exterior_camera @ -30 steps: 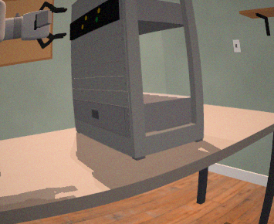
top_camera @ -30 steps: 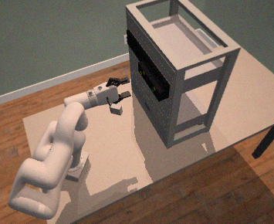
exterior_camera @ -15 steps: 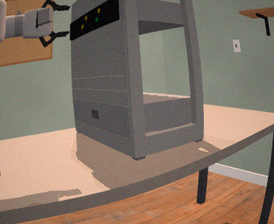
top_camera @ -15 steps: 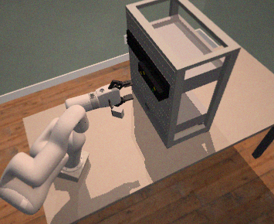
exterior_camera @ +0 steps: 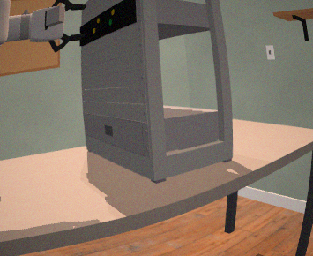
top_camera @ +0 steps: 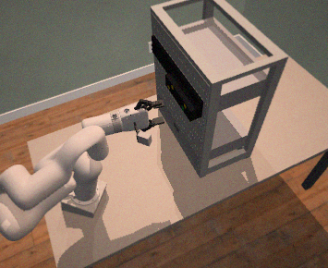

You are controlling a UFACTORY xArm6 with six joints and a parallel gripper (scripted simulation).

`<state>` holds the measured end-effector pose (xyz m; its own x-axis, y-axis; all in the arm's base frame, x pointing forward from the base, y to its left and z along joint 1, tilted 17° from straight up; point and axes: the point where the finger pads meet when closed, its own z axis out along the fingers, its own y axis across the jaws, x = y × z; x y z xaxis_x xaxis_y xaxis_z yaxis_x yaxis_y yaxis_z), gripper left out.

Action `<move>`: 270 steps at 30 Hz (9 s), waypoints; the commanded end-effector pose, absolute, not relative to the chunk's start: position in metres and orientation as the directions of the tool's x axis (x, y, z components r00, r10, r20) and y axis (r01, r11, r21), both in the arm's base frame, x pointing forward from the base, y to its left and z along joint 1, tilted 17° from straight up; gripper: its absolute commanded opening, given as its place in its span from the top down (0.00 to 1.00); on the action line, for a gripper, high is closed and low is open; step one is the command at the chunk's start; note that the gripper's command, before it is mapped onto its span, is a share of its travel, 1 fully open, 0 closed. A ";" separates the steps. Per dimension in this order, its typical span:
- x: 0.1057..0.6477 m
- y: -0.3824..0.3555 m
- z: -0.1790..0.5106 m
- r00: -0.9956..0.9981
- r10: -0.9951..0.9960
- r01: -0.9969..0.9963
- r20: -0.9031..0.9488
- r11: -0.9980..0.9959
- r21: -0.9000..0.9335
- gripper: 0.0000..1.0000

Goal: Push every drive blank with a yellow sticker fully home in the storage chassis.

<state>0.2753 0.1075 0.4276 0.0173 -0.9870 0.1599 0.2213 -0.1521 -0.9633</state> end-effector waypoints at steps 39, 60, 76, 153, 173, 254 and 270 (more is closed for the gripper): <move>0.302 0.070 0.442 0.141 -0.973 0.250 0.185 -0.146 -0.957 0.00; 0.302 0.070 0.442 0.141 -0.973 0.250 0.185 -0.146 -0.957 0.00; 0.302 0.070 0.442 0.141 -0.973 0.250 0.185 -0.146 -0.957 0.00; 0.297 0.091 0.436 0.141 -0.973 0.250 0.185 -0.146 -0.957 1.00; 0.283 0.145 0.420 0.141 -0.973 0.250 0.185 -0.146 -0.957 1.00; 0.330 0.209 0.418 0.141 -0.973 0.250 0.185 -0.146 -0.957 1.00; 0.340 0.211 0.421 0.141 -0.973 0.250 0.185 -0.146 -0.957 1.00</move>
